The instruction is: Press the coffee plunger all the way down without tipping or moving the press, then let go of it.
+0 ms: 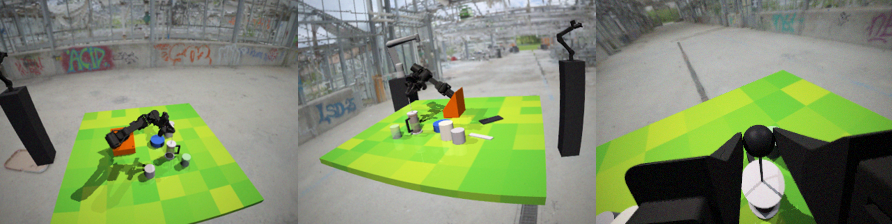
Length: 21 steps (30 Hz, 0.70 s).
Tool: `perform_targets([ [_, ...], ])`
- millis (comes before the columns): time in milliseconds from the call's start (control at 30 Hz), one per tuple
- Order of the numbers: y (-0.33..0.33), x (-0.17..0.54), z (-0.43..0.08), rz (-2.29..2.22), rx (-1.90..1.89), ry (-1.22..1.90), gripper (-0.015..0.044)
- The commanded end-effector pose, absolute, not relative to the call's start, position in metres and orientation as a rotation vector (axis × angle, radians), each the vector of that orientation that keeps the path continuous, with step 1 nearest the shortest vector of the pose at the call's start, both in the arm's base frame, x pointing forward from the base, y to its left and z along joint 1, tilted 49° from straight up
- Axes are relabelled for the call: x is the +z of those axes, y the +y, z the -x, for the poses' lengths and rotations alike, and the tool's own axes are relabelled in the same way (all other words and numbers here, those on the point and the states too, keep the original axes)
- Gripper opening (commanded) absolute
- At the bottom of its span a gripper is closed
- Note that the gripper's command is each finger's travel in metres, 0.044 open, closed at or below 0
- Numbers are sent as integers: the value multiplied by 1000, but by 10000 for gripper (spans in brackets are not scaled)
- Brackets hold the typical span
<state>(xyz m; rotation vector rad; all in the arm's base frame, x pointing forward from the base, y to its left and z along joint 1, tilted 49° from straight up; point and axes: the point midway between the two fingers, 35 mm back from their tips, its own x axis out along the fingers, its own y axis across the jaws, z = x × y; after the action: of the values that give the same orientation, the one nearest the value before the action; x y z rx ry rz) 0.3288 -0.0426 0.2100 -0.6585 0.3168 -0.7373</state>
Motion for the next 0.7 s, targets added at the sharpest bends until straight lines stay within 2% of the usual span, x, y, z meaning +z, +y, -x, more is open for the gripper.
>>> perform_targets([
  [0,-52,198,-328,675,-745,346,121],
  [667,-76,176,-330,674,-745,346,121],
])
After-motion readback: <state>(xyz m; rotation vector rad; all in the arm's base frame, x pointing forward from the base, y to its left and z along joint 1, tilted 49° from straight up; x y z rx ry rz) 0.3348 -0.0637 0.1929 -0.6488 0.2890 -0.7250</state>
